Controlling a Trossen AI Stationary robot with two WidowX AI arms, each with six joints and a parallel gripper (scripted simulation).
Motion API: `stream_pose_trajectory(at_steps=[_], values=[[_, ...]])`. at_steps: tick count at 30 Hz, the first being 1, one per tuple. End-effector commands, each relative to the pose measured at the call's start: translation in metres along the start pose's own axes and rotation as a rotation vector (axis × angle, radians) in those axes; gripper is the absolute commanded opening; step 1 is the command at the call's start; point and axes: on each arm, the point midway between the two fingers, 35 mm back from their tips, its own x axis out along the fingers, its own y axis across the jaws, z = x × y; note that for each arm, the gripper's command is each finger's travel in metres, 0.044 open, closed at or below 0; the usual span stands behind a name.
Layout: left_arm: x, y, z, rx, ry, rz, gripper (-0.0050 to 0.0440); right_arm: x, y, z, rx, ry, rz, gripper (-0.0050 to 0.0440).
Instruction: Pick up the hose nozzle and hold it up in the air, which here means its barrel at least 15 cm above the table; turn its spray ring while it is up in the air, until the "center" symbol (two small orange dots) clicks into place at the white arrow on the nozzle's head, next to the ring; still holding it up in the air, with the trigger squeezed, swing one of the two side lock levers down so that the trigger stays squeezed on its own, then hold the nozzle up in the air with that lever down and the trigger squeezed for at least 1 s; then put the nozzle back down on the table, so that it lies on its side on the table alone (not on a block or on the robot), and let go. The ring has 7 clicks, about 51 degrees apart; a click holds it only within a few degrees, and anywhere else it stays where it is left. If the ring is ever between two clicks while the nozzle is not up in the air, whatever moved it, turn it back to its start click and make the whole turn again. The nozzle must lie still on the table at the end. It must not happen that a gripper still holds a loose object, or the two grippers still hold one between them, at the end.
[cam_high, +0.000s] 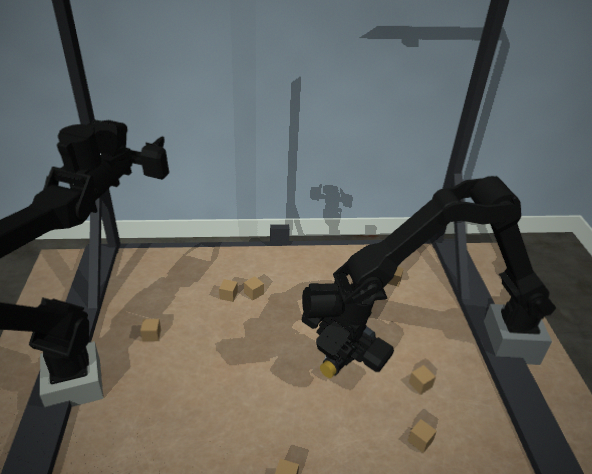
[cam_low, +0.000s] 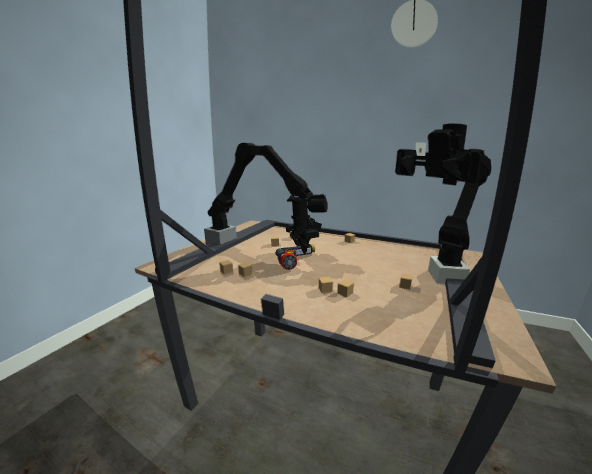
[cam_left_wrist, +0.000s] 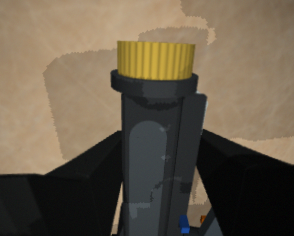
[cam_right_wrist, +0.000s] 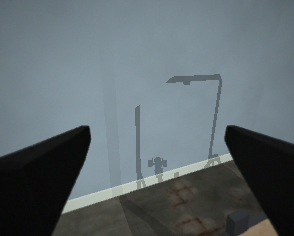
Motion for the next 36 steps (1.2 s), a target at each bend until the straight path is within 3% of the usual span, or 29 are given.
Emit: stream_pose_trajectory(at_steps=[1, 5, 25, 31, 36], values=[[-0.0071, -0.0049, 0.0041, 0.081, -0.003, -0.018, 0.0165, -0.0009, -0.0003, 0.0091, 0.003, -0.022, -0.003, 0.0415], [-0.0070, -0.0048, 0.0039, 0.064, -0.004, -0.018, 0.0165, -0.0009, -0.0003, 0.0091, 0.003, -0.022, -0.003, 0.0415], [-0.0068, -0.0054, 0.0054, 0.411, 0.033, -0.019, 0.0165, -0.0009, -0.0003, 0.0091, 0.003, -0.022, -0.003, 0.0415], [-0.0067, -0.0052, 0.0052, 0.372, 0.030, -0.019, 0.0165, -0.0009, -0.0003, 0.0091, 0.003, -0.022, -0.003, 0.0415], [-0.0067, -0.0057, 0.0057, 0.507, 0.045, -0.020, 0.0165, -0.0009, -0.0003, 0.0091, 0.003, -0.022, -0.003, 0.0415]])
